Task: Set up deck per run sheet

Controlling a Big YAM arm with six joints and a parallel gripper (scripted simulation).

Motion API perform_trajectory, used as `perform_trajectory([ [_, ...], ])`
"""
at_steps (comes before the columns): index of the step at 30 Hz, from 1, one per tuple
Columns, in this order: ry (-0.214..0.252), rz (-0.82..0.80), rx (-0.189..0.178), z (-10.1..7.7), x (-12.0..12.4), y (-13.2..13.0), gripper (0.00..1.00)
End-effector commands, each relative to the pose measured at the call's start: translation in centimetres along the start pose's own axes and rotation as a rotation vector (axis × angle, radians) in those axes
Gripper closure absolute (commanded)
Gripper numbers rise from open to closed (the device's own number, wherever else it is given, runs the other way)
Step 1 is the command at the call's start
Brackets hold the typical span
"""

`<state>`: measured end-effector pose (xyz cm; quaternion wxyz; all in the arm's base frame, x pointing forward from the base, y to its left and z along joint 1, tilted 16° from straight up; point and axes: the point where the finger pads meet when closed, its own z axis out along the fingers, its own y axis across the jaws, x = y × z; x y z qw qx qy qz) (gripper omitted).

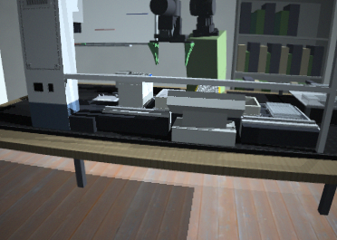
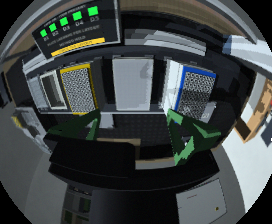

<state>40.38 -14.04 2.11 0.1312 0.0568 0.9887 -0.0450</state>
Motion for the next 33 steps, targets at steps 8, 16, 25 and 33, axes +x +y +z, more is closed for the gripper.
perform_trajectory([
  [8, -0.069, 0.000, 0.011, -3.8, -2.9, -0.1, 0.00],
  [16, -0.070, 0.001, 0.012, -4.9, -2.9, -0.1, 0.00],
  [25, -0.072, 0.000, 0.012, -6.5, -2.9, -0.1, 0.00],
  [33, -0.073, 0.001, 0.013, -7.6, -2.9, -0.2, 0.00],
])
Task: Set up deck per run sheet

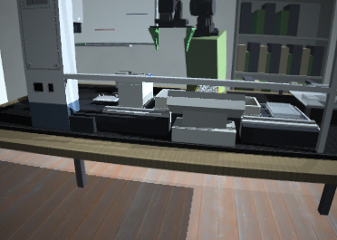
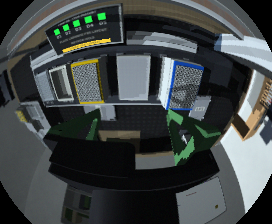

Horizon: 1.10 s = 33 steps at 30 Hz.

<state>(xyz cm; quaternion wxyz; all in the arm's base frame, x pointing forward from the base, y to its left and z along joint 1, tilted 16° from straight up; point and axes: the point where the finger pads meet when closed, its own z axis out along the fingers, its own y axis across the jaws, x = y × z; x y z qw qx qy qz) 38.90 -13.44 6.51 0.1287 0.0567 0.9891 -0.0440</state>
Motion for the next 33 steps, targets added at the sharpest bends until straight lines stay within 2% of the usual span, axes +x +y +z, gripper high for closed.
perform_trajectory([
  [1, -0.078, 0.001, 0.014, -3.1, -3.2, -0.2, 0.00],
  [11, -0.080, 0.000, 0.015, -4.9, -3.2, -0.2, 0.00],
  [13, -0.080, 0.000, 0.015, -4.9, -3.2, -0.2, 0.00],
  [14, -0.052, 0.000, 0.010, -3.7, -2.9, -0.2, 0.00],
  [16, -0.081, 0.001, 0.015, -5.4, -3.2, -0.2, 0.00],
  [26, -0.083, 0.001, 0.015, -7.2, -3.1, -0.2, 0.00],
  [30, -0.079, 0.000, 0.014, -7.4, -3.1, -0.2, 0.00],
  [31, -0.067, 0.001, 0.013, -6.9, -3.0, -0.2, 0.00],
  [33, -0.083, 0.001, 0.015, -8.1, -3.1, -0.2, 0.00],
])
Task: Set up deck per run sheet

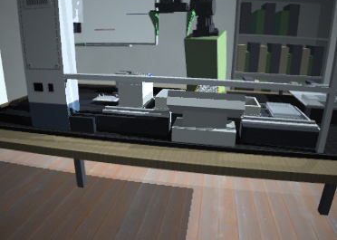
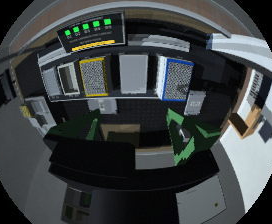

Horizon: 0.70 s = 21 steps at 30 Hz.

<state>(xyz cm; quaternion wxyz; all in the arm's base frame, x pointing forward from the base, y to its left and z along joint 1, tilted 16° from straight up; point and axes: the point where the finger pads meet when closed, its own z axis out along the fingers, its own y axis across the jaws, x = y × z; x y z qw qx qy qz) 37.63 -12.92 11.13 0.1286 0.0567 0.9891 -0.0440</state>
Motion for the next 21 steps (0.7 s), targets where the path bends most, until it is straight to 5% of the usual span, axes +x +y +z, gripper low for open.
perform_trajectory([
  [1, -0.084, 0.001, 0.015, -3.46, -3.16, -0.25, 0.00],
  [21, -0.078, 0.001, 0.014, -2.60, -3.35, -0.29, 0.00],
])
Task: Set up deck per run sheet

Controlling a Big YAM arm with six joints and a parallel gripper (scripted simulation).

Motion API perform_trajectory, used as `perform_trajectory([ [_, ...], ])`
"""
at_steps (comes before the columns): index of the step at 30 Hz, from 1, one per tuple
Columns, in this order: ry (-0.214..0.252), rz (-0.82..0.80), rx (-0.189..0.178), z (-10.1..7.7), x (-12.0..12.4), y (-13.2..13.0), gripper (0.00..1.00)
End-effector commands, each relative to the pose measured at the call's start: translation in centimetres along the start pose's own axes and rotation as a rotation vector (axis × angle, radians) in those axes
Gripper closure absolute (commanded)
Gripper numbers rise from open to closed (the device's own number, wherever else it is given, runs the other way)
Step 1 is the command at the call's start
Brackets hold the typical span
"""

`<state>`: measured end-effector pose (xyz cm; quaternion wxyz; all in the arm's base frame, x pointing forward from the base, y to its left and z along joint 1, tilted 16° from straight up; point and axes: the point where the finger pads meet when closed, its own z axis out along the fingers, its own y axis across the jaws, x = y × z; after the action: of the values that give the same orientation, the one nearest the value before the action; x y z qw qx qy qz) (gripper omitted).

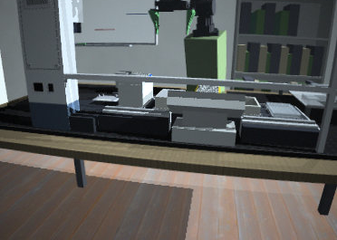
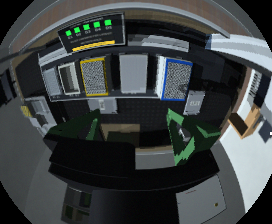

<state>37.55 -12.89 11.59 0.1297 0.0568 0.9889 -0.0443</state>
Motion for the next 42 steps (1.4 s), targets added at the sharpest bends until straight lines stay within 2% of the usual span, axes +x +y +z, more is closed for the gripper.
perform_trajectory([
  [1, -0.075, 0.000, 0.014, -2.1, -3.3, -0.3, 0.00],
  [19, -0.075, 0.000, 0.014, -2.1, -3.3, -0.3, 0.00],
  [20, -0.056, 0.025, 0.010, -1.4, -0.6, 0.2, 1.00],
  [23, -0.043, 0.102, 0.009, -1.3, 1.4, -0.4, 1.00],
  [27, -0.051, 0.142, 0.010, -1.2, 2.2, -0.5, 1.00],
  [37, -0.045, 0.342, 0.005, -0.9, 7.3, -0.4, 1.00],
  [40, -0.049, 0.397, 0.004, -1.0, 7.3, -0.4, 1.00],
  [41, -0.064, 0.410, 0.002, -1.6, 5.4, -0.6, 1.00],
  [42, -0.064, 0.429, 0.002, -1.6, 5.4, -0.6, 1.00],
])
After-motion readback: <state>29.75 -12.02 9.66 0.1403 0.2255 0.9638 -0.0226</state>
